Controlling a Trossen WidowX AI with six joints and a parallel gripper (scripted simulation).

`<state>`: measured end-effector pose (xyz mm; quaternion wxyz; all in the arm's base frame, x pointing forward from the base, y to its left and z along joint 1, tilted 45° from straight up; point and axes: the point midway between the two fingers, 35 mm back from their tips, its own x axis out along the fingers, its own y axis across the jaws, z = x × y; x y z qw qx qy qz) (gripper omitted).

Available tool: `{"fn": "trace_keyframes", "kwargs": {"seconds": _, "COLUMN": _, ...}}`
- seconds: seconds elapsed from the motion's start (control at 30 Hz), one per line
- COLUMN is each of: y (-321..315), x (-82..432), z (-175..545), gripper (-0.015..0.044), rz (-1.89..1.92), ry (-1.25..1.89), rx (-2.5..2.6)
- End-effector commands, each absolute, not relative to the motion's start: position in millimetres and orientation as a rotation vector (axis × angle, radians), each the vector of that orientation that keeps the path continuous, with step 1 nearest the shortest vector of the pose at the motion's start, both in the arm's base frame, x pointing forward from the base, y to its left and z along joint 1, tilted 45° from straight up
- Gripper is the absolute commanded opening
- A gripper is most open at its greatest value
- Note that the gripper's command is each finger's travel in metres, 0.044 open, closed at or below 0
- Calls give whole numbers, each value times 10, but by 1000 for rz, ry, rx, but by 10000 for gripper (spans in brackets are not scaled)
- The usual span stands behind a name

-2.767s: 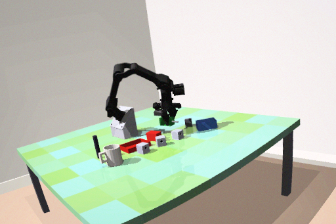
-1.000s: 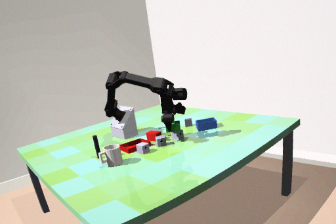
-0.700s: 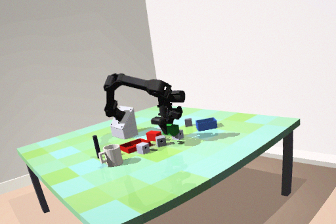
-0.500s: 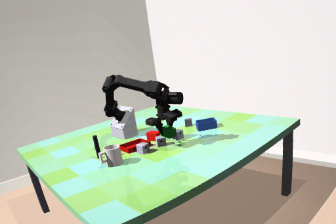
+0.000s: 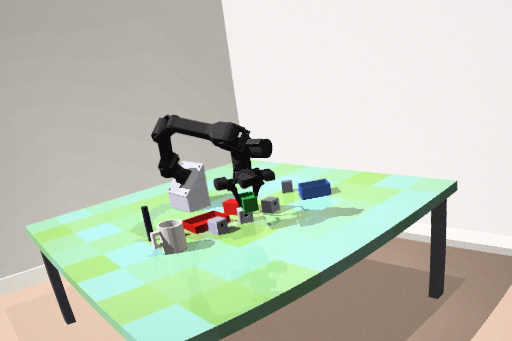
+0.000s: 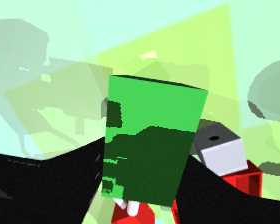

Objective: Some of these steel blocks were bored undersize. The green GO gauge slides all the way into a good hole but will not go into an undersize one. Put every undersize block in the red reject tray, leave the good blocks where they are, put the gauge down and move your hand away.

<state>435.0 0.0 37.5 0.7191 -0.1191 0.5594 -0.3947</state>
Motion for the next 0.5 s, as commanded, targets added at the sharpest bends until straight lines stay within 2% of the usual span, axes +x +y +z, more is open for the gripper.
{"fn": "trace_keyframes", "kwargs": {"seconds": 0.0, "y": 25, "x": 4370, "z": 430, "gripper": 0, "rz": -877, "ry": 1215, "rx": -251}}
{"fn": "trace_keyframes", "kwargs": {"seconds": 0.47, "y": -186, "x": 4399, "z": 225, "gripper": 0, "rz": -880, "ry": 1213, "rx": -249}}
